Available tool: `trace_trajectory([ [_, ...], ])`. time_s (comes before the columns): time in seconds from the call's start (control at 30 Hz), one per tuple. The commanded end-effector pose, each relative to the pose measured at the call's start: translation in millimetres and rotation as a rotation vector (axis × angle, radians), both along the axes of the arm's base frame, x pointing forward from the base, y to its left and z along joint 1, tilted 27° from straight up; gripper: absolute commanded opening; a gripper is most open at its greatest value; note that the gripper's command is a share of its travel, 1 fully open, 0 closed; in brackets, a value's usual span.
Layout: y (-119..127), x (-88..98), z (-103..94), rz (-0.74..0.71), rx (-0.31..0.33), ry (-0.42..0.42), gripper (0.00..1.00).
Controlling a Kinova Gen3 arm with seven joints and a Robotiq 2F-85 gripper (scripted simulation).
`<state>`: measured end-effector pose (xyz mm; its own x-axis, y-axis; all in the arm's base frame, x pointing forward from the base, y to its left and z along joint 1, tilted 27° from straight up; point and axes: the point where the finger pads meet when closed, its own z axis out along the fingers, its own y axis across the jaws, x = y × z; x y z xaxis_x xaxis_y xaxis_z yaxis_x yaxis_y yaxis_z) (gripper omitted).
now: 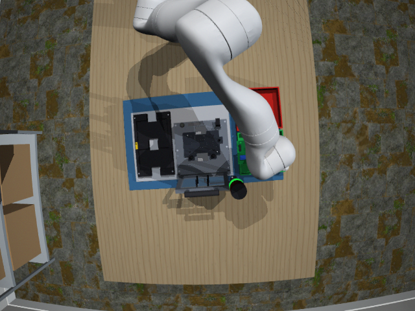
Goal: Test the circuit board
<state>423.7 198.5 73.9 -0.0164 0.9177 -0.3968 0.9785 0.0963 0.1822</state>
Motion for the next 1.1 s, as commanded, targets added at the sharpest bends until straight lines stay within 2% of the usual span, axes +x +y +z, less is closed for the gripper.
trace_trajectory([
  [0.0, 7, 6.0, -12.8, 0.004, -0.018, 0.002, 0.77],
  [0.4, 25, 11.9, -27.1, 0.004, -0.018, 0.002, 0.77],
  [1.07, 26, 12.2, -27.8, 0.004, -0.018, 0.002, 0.77],
])
